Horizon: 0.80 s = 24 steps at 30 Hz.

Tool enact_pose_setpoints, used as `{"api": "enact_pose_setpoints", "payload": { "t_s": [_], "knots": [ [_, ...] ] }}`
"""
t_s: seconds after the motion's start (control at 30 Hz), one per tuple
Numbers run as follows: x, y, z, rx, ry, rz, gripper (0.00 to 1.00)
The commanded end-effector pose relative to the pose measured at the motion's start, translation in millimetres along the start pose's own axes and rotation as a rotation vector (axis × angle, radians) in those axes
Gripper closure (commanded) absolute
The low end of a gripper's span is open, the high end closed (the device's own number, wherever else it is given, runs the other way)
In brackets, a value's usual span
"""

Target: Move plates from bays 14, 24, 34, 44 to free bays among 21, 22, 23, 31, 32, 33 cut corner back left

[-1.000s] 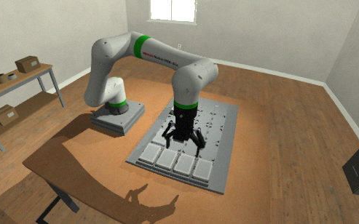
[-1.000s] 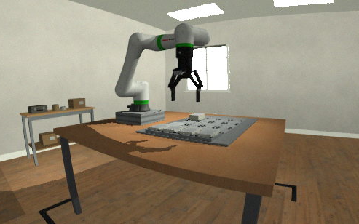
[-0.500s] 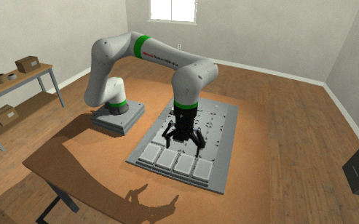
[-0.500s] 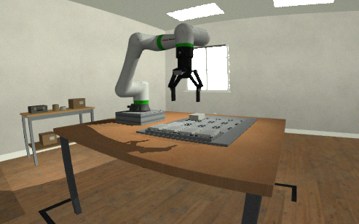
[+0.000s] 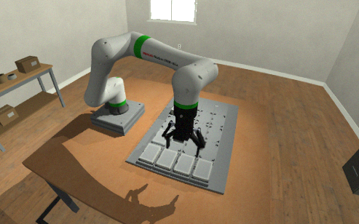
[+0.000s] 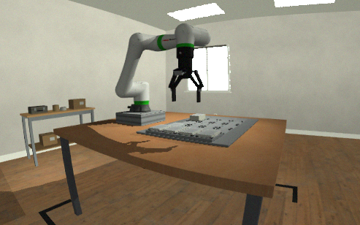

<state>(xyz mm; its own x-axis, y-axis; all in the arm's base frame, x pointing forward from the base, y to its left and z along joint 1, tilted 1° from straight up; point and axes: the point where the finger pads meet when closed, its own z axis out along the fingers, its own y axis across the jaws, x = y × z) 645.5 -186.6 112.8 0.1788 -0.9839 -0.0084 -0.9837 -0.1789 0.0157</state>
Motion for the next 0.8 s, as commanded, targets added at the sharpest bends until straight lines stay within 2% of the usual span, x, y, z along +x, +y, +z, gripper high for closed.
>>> {"api": "enact_pose_setpoints", "payload": {
  "t_s": [0.0, 0.17, 0.63, 0.77],
  "knots": [
    [0.4, -0.4, -1.5, 0.002, 0.001, 0.0, 0.0],
    [0.4, -0.4, -1.5, 0.002, 0.001, 0.0, 0.0],
    [0.4, -56.4, -1.7, 0.002, 0.001, 0.0, 0.0],
    [0.4, -64.4, -1.7, 0.002, 0.001, 0.0, 0.0]
  ]
}}
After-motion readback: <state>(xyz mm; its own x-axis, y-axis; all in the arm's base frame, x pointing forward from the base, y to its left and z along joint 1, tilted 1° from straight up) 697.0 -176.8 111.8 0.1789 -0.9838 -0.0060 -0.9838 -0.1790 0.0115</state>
